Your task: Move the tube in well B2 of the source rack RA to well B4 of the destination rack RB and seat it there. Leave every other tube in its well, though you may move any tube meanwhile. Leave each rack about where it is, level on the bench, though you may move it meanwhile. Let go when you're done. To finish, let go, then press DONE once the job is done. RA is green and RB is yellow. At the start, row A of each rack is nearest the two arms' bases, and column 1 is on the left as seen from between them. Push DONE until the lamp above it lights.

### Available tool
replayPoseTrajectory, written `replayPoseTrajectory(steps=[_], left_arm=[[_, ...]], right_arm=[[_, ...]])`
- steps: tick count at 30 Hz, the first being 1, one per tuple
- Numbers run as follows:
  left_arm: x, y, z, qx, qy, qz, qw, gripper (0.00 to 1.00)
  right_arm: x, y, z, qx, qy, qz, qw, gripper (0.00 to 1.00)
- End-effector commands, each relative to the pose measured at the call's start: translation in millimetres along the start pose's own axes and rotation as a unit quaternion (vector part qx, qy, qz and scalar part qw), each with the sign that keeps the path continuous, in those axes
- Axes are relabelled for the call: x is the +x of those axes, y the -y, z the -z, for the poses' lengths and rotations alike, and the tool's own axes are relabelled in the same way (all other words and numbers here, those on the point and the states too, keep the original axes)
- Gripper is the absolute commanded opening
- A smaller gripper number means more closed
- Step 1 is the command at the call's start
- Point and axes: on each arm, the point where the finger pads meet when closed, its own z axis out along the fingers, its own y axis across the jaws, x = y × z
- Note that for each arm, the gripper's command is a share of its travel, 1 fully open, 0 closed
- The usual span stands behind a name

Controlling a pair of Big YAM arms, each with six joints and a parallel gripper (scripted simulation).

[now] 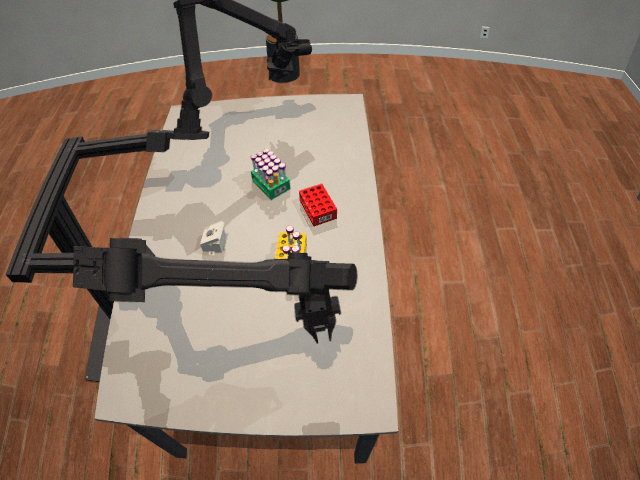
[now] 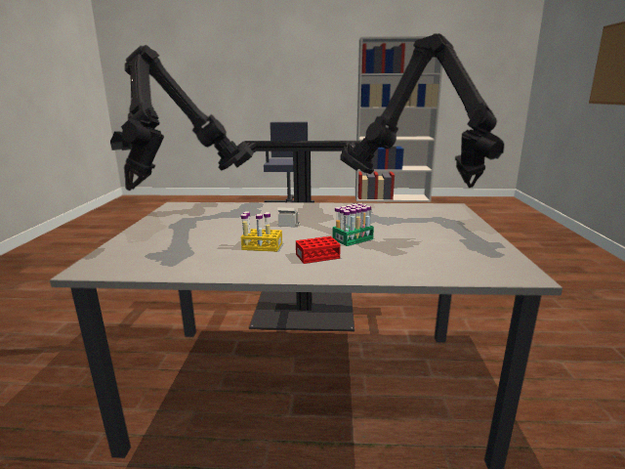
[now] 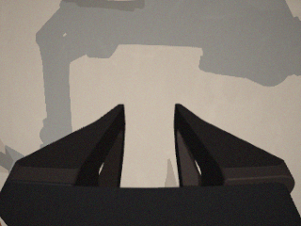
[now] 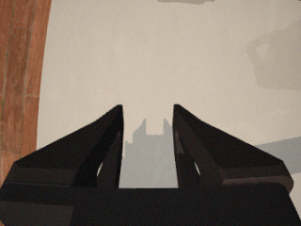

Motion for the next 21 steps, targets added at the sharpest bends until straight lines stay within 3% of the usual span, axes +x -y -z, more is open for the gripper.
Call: replayPoseTrajectory(steps=[1,4,6,12,15,17,21], left_arm=[[8,23,13,0.010,0.002,-0.015,1.000,0.30],[19,31,19,0.010,0.001,-0.015,1.000,0.30],[42,26,13,0.015,-0.009,-0.066,0.998,0.30],[45,43,30,0.033,-0.008,-0.068,0.997,0.30],[57,51,37,0.034,-0.007,-0.067,0.997,0.30],[79,47,31,0.042,-0.014,-0.115,0.992,0.30],[85,62,47,0.059,-0.013,-0.127,0.990,0.30]], right_arm=[[-9,-9,5,-0.008,0.003,-0.012,1.000,0.30],[-9,-9,5,-0.008,0.003,-0.012,1.000,0.30],[-9,-9,5,-0.008,0.003,-0.012,1.000,0.30],[-9,-9,5,-0.008,0.003,-0.012,1.000,0.30],[-9,-9,5,-0.008,0.003,-0.012,1.000,0.30],[-9,-9,5,-0.008,0.003,-0.012,1.000,0.30],[-9,-9,5,-0.008,0.003,-0.012,1.000,0.30]])
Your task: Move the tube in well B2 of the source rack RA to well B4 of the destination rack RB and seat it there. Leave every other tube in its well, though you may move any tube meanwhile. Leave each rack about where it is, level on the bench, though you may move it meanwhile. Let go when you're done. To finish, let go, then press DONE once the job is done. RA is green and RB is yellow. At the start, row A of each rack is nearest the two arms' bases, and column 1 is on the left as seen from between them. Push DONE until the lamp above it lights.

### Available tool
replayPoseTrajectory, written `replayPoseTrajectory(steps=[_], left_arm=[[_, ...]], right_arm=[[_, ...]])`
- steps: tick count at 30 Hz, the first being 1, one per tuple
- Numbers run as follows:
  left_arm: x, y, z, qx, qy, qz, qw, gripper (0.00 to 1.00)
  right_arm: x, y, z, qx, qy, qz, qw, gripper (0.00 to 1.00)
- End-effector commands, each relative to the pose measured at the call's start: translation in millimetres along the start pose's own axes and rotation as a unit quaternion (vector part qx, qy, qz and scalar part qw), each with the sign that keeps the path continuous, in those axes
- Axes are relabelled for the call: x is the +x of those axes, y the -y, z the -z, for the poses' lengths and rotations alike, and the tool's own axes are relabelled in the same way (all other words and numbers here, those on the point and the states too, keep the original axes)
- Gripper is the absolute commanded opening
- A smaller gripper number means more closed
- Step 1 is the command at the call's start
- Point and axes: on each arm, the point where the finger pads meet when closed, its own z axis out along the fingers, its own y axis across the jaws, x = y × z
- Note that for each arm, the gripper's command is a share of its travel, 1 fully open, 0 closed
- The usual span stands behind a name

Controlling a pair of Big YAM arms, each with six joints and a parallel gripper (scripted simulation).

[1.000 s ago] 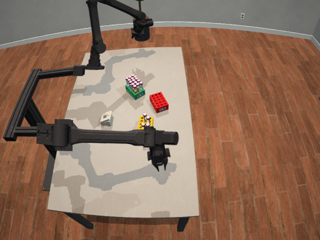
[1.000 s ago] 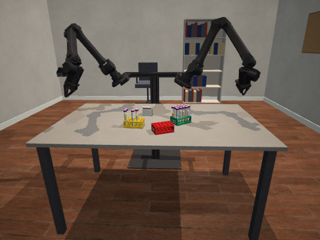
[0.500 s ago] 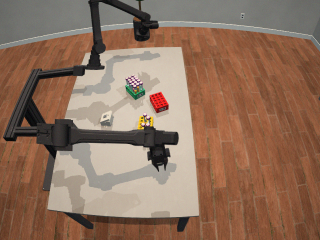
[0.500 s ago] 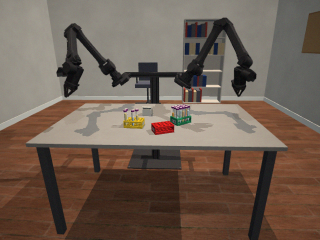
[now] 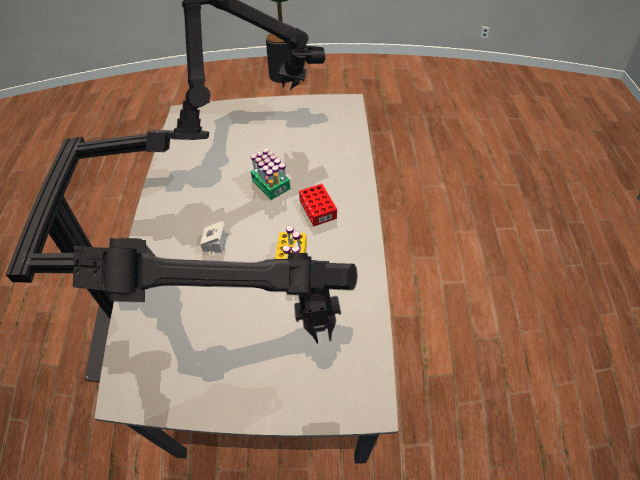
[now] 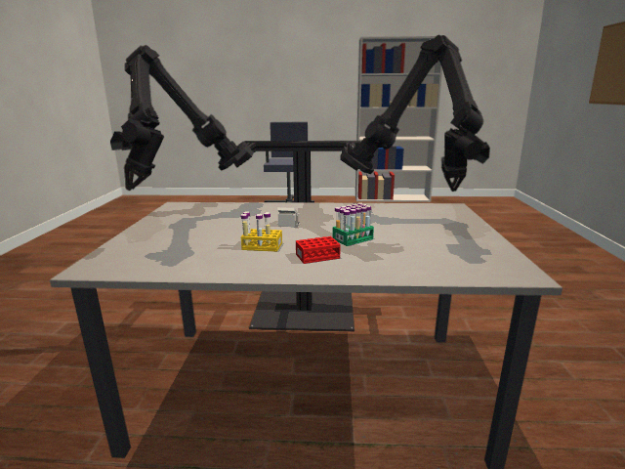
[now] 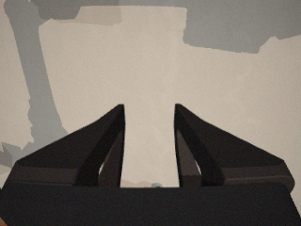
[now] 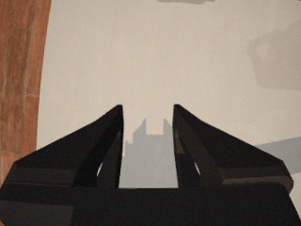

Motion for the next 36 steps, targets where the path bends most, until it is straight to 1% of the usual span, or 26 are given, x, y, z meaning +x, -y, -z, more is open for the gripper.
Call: replayPoseTrajectory(steps=[1,3,5,7,9,11,15,17,19,20,21,22,24,25,28,29,32,36], left_arm=[[8,24,11,0.009,0.002,-0.012,1.000,0.30],[16,30,14,0.009,0.002,-0.012,1.000,0.30],[38,28,7,0.017,-0.004,-0.060,0.998,0.30],[38,28,7,0.017,-0.004,-0.060,0.998,0.30],[46,33,10,0.026,-0.006,-0.082,0.996,0.30],[41,49,23,0.038,0.000,-0.069,0.997,0.30],[57,54,28,0.031,-0.003,-0.066,0.997,0.30],[78,50,21,0.038,-0.008,-0.114,0.993,0.30],[87,54,24,0.047,-0.009,-0.136,0.990,0.30],[90,57,26,0.048,-0.008,-0.135,0.990,0.30],[85,69,35,0.057,-0.005,-0.124,0.991,0.30],[87,73,39,0.060,-0.005,-0.111,0.992,0.30],[87,73,39,0.060,-0.005,-0.111,0.992,0.30],[104,62,29,0.052,-0.010,-0.151,0.987,0.30],[118,67,33,0.066,-0.011,-0.189,0.980,0.30],[123,68,34,0.066,-0.010,-0.189,0.980,0.30],[125,87,50,0.080,-0.007,-0.164,0.983,0.30],[142,88,53,0.072,-0.009,-0.172,0.982,0.30]], right_arm=[[-9,-9,5,-0.008,0.003,-0.012,1.000,0.30],[-9,-9,5,-0.008,0.003,-0.012,1.000,0.30],[-9,-9,5,-0.008,0.003,-0.012,1.000,0.30],[-9,-9,5,-0.008,0.003,-0.012,1.000,0.30],[-9,-9,5,-0.008,0.003,-0.012,1.000,0.30],[-9,-9,5,-0.008,0.003,-0.012,1.000,0.30],[-9,-9,5,-0.008,0.003,-0.012,1.000,0.30],[-9,-9,5,-0.008,0.003,-0.012,1.000,0.30],[-9,-9,5,-0.008,0.003,-0.012,1.000,0.30],[-9,-9,5,-0.008,0.003,-0.012,1.000,0.30],[-9,-9,5,-0.008,0.003,-0.012,1.000,0.30],[-9,-9,5,-0.008,0.003,-0.012,1.000,0.30],[-9,-9,5,-0.008,0.003,-0.012,1.000,0.30],[-9,-9,5,-0.008,0.003,-0.012,1.000,0.30],[-9,-9,5,-0.008,0.003,-0.012,1.000,0.30],[-9,-9,5,-0.008,0.003,-0.012,1.000,0.30],[-9,-9,5,-0.008,0.003,-0.012,1.000,0.30],[-9,-9,5,-0.008,0.003,-0.012,1.000,0.30]])
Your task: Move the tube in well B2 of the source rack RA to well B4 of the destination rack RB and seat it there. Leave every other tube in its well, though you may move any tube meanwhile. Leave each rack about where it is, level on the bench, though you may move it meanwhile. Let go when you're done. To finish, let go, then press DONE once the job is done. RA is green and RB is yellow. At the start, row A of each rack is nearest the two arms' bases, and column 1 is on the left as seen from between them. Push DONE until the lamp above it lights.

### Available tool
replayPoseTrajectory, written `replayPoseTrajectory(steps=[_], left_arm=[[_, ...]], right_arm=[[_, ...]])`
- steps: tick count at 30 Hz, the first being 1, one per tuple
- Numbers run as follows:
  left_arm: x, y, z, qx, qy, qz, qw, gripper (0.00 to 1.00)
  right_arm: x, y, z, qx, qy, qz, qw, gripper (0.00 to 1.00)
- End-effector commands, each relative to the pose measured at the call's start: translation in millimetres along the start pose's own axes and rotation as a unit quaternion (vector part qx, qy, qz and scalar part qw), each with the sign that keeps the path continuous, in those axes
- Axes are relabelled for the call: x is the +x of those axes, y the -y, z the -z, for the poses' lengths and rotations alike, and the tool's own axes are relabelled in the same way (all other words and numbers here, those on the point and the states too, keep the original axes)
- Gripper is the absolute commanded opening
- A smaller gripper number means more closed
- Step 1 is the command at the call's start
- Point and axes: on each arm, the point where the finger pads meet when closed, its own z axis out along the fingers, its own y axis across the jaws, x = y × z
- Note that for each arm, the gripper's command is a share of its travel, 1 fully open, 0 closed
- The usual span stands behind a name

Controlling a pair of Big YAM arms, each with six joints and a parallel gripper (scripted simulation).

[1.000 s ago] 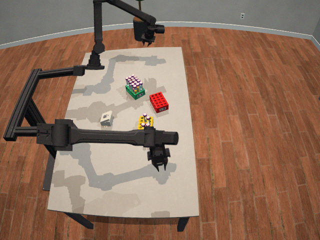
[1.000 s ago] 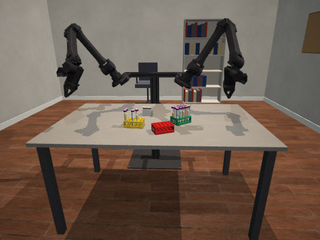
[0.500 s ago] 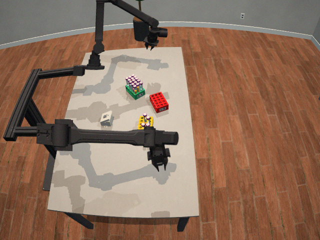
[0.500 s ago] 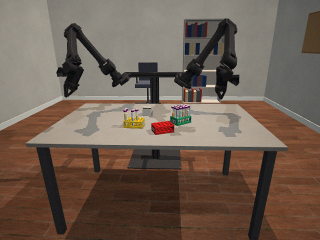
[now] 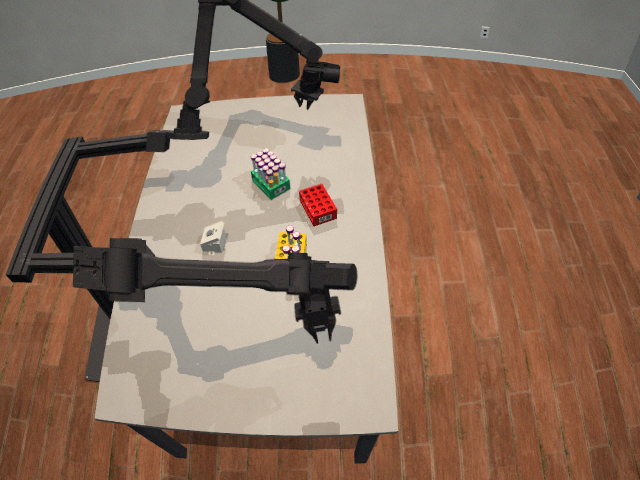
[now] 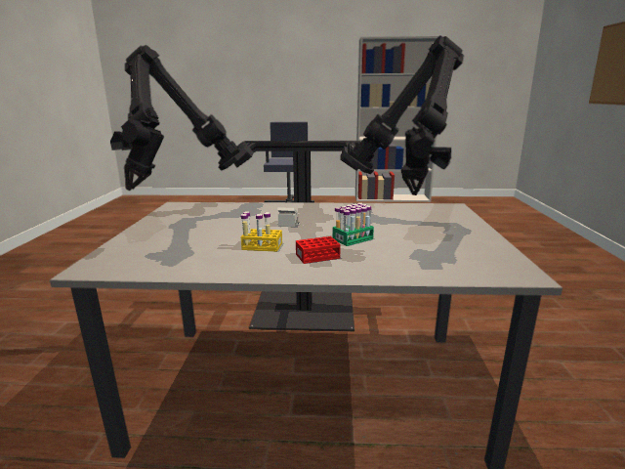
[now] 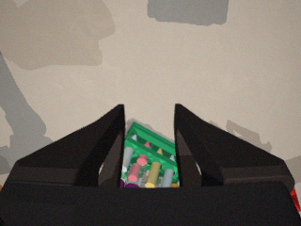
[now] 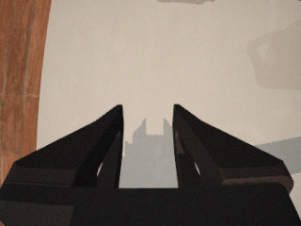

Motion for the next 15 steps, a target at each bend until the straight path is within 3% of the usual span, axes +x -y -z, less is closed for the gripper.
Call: replayPoseTrajectory(steps=[1,3,12,15], left_arm=[[15,21,1,0.009,-0.001,-0.011,1.000,0.30],[29,21,-1,0.014,-0.003,-0.059,0.998,0.30],[41,49,13,0.027,0.002,-0.045,0.999,0.30],[67,46,5,0.031,-0.002,-0.113,0.993,0.30]], right_arm=[[-9,-9,5,-0.008,0.003,-0.012,1.000,0.30],[-9,-9,5,-0.008,0.003,-0.012,1.000,0.30],[-9,-9,5,-0.008,0.003,-0.012,1.000,0.30],[-9,-9,5,-0.008,0.003,-0.012,1.000,0.30]])
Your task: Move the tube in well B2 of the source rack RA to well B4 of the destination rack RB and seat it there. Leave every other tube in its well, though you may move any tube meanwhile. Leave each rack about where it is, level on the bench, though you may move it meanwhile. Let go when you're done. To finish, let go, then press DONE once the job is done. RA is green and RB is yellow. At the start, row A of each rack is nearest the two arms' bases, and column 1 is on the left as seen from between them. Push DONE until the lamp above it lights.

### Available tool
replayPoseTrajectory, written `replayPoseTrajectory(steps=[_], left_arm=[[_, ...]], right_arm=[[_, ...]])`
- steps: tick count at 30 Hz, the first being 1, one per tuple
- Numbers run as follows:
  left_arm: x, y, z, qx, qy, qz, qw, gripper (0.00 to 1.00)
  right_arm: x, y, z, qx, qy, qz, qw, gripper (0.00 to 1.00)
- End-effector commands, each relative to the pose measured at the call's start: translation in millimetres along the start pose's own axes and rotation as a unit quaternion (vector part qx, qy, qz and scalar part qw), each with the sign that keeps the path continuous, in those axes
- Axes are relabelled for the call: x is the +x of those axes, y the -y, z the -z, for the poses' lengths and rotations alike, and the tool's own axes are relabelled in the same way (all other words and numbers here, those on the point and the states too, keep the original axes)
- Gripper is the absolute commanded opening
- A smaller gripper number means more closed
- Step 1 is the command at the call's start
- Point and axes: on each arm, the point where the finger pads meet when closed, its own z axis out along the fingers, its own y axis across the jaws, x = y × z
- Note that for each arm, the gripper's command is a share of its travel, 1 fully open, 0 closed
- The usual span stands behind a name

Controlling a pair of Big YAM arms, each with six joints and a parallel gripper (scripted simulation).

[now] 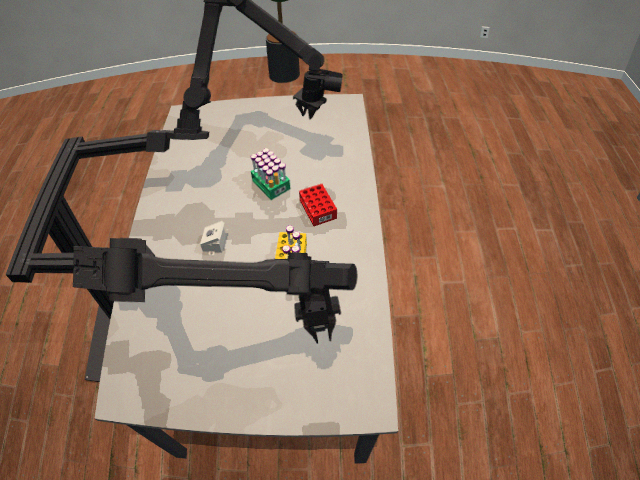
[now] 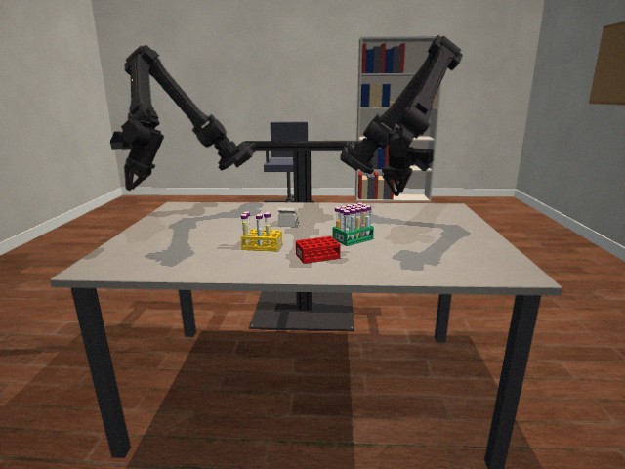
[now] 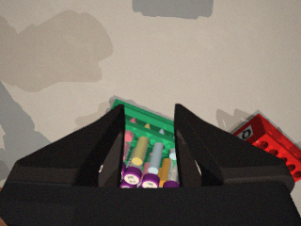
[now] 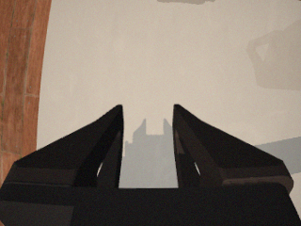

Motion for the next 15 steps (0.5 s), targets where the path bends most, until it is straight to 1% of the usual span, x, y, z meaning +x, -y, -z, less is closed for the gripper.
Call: replayPoseTrajectory(steps=[1,2,4,7,8,10,12,15], left_arm=[[22,17,-3,0.009,0.001,-0.052,0.999,0.30],[26,20,-2,0.009,0.001,-0.052,0.999,0.30],[20,37,9,0.023,0.008,-0.032,0.999,0.30],[24,41,10,0.023,0.008,-0.028,0.999,0.30],[42,31,0,0.014,0.002,-0.068,0.998,0.30],[50,37,1,0.023,0.003,-0.100,0.995,0.30],[59,42,2,0.025,0.003,-0.106,0.994,0.30],[59,63,14,0.039,0.009,-0.083,0.996,0.30]], right_arm=[[-9,-9,5,-0.008,0.003,-0.012,1.000,0.30],[-9,-9,5,-0.008,0.003,-0.012,1.000,0.30],[-9,-9,5,-0.008,0.003,-0.012,1.000,0.30],[-9,-9,5,-0.008,0.003,-0.012,1.000,0.30],[-9,-9,5,-0.008,0.003,-0.012,1.000,0.30],[-9,-9,5,-0.008,0.003,-0.012,1.000,0.30],[-9,-9,5,-0.008,0.003,-0.012,1.000,0.30],[-9,-9,5,-0.008,0.003,-0.012,1.000,0.30]])
